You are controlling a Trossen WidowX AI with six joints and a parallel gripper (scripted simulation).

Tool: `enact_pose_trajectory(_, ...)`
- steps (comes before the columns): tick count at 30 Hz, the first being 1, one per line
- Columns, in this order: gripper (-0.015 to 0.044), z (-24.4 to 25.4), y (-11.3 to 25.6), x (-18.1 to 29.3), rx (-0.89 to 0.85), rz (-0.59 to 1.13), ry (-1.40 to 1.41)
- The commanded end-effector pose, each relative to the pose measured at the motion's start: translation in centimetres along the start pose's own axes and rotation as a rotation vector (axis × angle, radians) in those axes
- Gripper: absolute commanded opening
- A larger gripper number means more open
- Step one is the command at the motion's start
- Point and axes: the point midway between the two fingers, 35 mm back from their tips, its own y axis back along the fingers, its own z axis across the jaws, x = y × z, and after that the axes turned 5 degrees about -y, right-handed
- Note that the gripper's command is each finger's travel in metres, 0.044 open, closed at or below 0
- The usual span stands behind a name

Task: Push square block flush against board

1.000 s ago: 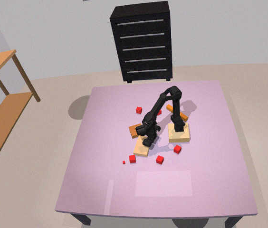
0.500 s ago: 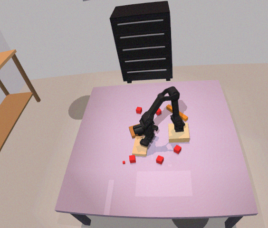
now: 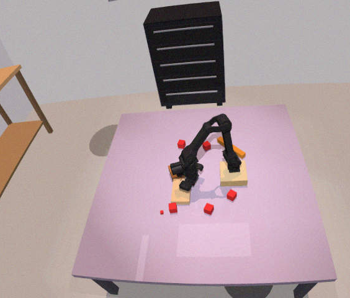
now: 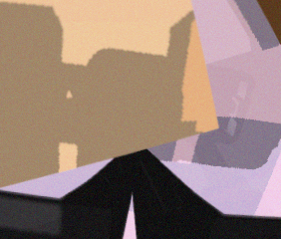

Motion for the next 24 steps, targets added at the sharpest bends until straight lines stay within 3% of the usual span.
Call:
enact_pose_trajectory(1, 0.0000, 0.4, 0.0, -0.7, -0.002, -0.008, 0.000)
enact_pose_trajectory(24, 0.0000, 0.0, -0.2, 2.8, -0.002, -0.005, 0.000)
